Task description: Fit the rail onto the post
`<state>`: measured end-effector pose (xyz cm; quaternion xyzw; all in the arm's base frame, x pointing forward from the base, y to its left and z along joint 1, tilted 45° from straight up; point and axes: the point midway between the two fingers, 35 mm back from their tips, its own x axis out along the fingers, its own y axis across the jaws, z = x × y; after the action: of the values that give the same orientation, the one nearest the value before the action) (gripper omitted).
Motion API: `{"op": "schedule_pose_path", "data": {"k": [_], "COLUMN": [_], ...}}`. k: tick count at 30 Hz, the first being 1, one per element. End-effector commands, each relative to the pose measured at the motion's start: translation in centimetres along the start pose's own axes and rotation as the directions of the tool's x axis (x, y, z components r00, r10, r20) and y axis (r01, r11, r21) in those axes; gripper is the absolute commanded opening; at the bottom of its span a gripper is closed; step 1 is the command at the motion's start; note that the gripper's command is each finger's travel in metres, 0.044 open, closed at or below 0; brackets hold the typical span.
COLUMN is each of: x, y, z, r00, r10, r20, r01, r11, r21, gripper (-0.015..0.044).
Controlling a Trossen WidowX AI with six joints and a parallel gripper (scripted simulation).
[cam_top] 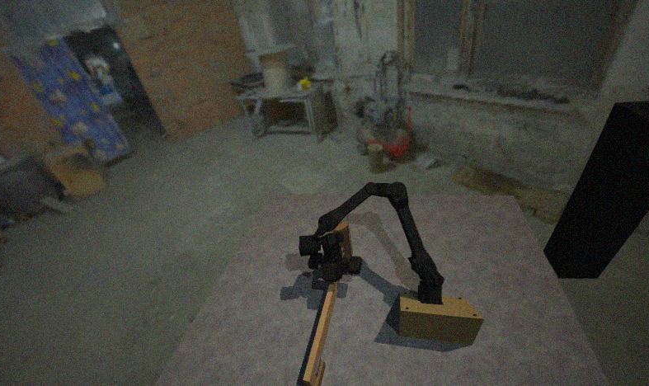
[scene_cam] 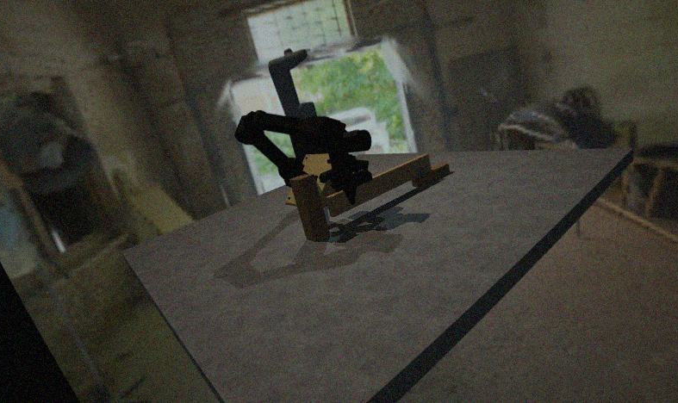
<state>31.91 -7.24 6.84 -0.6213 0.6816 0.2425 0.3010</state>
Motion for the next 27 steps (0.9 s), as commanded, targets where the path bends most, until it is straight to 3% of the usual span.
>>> {"op": "schedule_pose_path", "data": {"k": [1,27], "x": [-0.22,-0.09], "y": [-0.05,-0.11], "z": [-0.20,-1.01], "r00": [1.000,1.000], "r10": [-0.004,-0.004], "r20": [0.000,0.000], "r01": [0.004,0.004], "r11": [1.000,1.000], "r21": [-0.003,-0.003], "gripper": [0.0000,0.0000]}}
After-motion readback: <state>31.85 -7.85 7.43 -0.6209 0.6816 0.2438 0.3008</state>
